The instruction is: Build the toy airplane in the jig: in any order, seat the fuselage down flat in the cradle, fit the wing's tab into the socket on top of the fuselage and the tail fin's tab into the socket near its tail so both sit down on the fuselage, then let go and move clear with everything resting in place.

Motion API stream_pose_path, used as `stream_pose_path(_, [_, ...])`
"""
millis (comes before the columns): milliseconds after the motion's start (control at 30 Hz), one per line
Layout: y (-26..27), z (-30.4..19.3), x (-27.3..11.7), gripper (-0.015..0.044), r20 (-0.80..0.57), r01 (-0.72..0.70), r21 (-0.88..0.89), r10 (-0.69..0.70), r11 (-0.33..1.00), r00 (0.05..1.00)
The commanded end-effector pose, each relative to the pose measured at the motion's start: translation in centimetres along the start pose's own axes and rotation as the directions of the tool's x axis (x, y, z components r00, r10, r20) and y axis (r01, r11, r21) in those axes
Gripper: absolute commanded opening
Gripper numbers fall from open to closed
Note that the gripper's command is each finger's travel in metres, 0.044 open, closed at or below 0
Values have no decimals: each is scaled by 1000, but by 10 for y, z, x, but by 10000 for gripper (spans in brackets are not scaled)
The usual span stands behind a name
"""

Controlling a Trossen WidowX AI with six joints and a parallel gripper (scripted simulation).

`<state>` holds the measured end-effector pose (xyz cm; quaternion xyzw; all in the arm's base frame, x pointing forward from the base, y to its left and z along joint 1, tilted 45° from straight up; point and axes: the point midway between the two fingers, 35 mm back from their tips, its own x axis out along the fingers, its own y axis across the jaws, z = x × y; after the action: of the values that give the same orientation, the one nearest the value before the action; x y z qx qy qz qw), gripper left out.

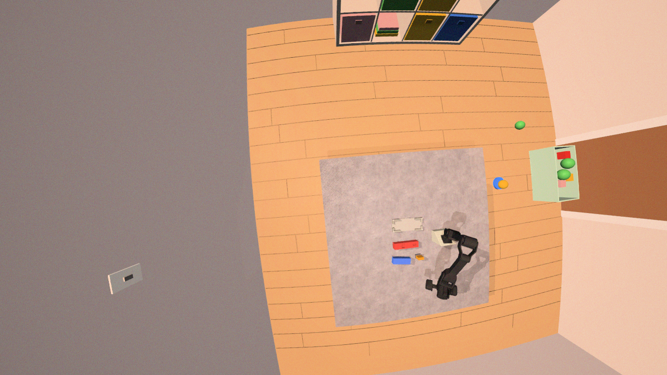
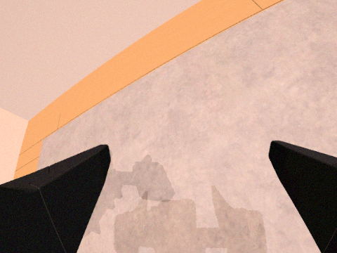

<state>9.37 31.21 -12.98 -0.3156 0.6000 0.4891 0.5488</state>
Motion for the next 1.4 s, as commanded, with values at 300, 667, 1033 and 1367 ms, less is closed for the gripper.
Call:
stream_pose_path(300, [-141,-60,-121,440,-406,575,583,-407,574,818])
stream_pose_path(667, [-193,-123,-226,440,-671,800,588,-479,121,565])
stream_pose_path(1033, [-219,-160,-196,440,-672,801,587,-480,119,564])
stream_pose_path(1367, [-228,-172,-185,440,-672,801,587,-480,119,564])
